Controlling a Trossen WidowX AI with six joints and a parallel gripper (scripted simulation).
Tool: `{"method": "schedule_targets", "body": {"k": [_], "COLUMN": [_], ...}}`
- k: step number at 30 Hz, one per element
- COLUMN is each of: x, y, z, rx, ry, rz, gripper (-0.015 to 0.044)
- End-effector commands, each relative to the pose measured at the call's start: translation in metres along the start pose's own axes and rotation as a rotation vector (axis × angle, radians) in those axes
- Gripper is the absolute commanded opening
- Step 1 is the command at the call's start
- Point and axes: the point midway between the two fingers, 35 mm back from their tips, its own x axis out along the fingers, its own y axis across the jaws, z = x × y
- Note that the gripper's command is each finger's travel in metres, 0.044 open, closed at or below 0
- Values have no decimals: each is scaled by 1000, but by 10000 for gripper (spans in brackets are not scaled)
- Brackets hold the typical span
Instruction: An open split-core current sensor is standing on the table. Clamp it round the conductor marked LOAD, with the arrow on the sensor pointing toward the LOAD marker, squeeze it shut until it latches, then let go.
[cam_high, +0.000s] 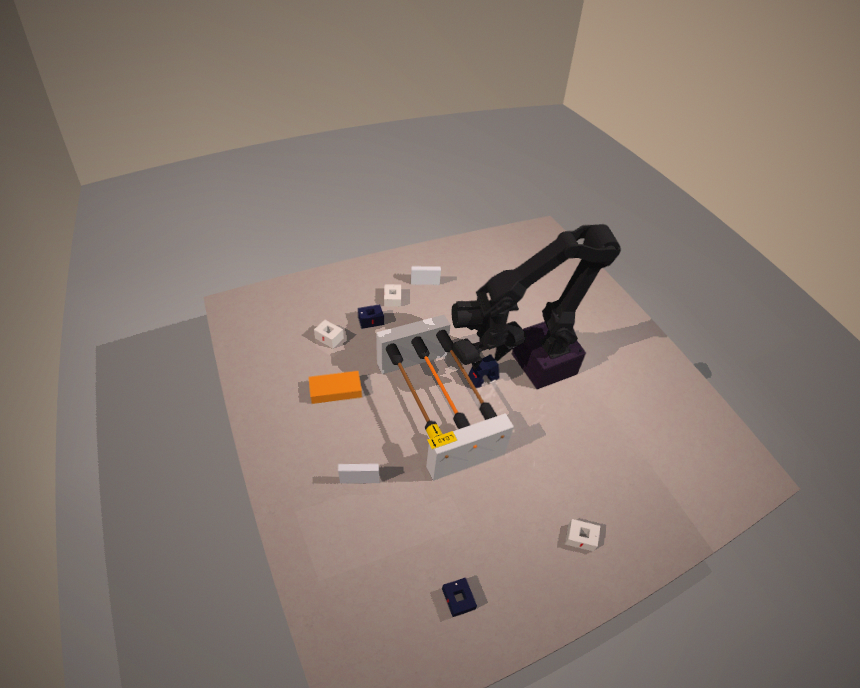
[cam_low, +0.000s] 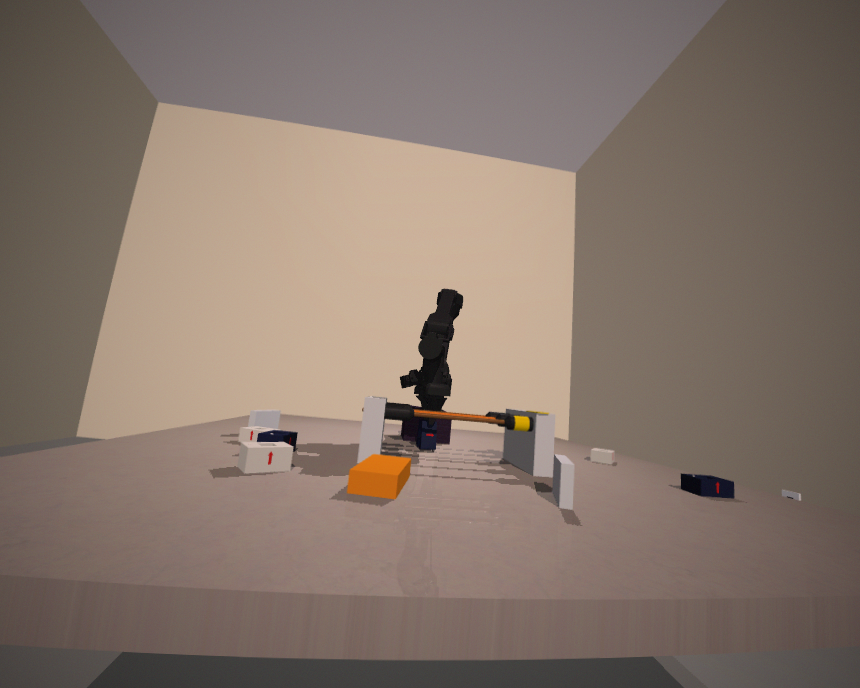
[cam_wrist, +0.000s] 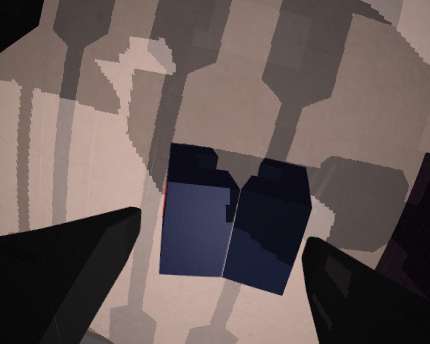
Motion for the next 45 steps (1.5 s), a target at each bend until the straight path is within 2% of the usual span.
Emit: {"method": "schedule_targets", "body": {"k": [1,19,27,45], "x": [4,1,-25,-113], "y": [-3,0,6,10], "z": [0,0,2,3], "rx": [7,0,1,6], "ry": [-3,0,-1,-3], "rz": [-10,0,-2,-8], "gripper": [320,200,0,0]}}
